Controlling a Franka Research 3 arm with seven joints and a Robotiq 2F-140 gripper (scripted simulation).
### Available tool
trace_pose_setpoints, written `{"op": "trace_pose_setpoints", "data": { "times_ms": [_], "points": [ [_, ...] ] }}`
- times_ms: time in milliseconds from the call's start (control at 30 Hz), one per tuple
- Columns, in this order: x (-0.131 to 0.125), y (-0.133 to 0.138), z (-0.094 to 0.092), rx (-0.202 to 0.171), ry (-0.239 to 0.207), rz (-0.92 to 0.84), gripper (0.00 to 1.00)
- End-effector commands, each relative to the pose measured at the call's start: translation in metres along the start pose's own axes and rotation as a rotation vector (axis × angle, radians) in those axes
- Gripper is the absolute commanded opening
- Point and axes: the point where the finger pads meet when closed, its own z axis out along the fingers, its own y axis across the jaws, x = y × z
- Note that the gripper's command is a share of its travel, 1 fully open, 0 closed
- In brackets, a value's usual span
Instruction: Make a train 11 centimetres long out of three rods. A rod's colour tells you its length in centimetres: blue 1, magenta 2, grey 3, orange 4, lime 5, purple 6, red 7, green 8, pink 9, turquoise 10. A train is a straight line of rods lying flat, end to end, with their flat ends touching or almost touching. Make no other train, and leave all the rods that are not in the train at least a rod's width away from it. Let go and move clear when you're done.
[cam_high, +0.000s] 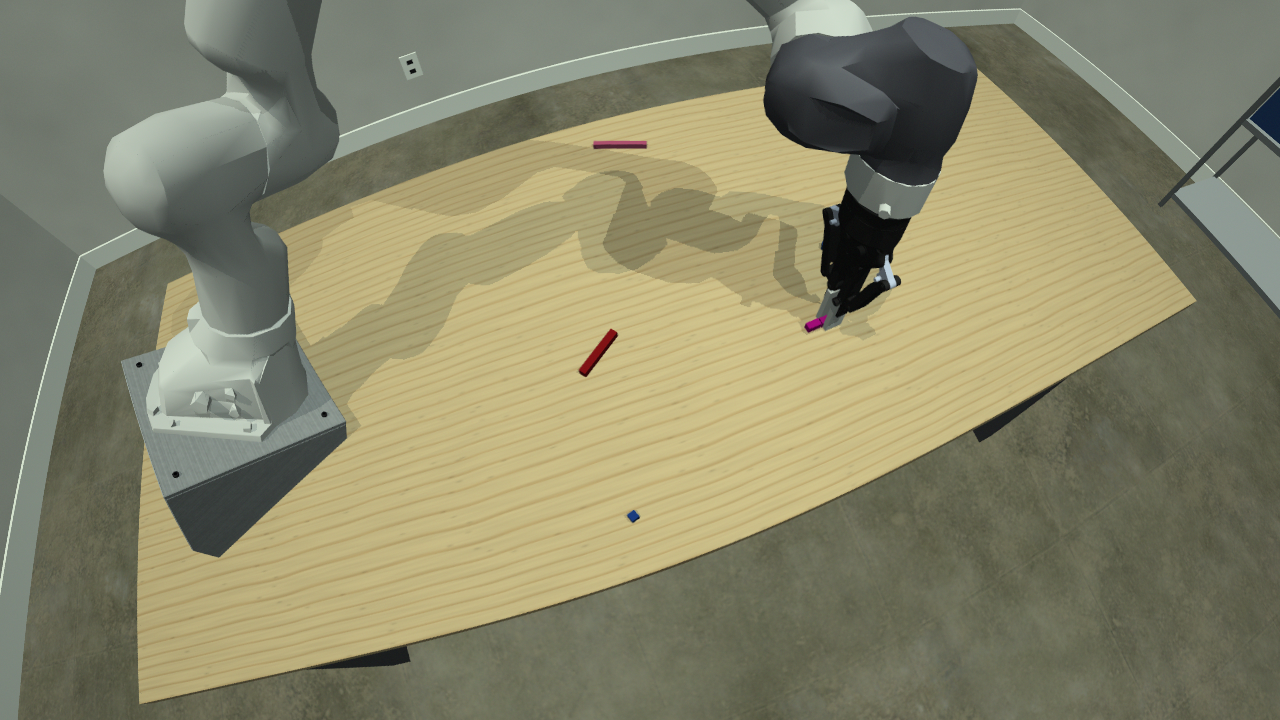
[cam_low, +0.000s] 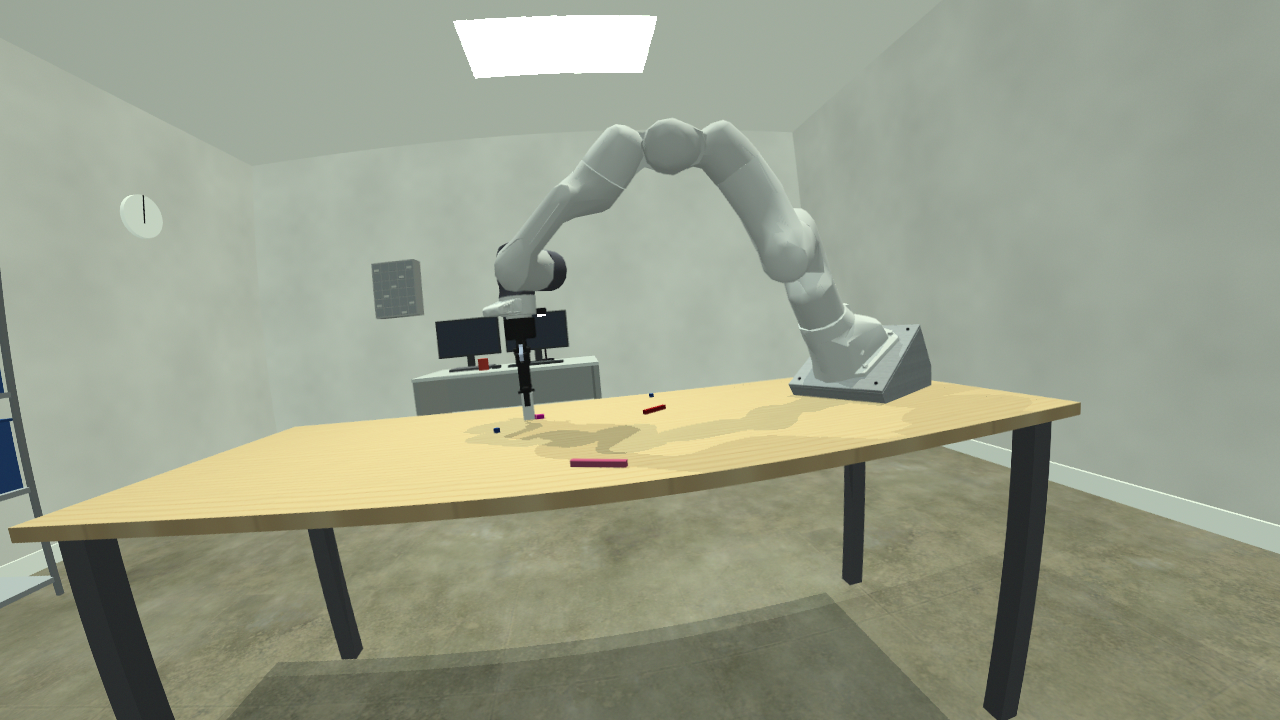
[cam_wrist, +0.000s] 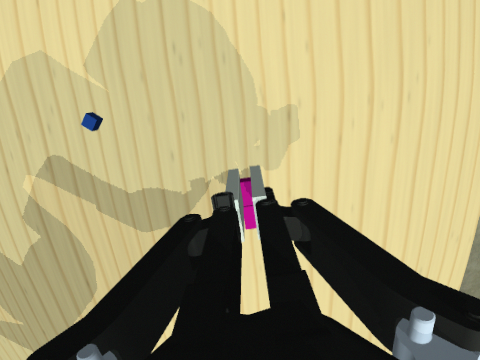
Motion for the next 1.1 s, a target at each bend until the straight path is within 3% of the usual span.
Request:
{"op": "trace_pose_setpoints", "data": {
  "times_ms": [0,1067],
  "points": [
    [0.0008,0.0009,0.0003,-0.004,0.001,0.0,0.12],
    [0.0008,0.0009,0.0003,-0.004,0.001,0.0,0.15]
  ]
}}
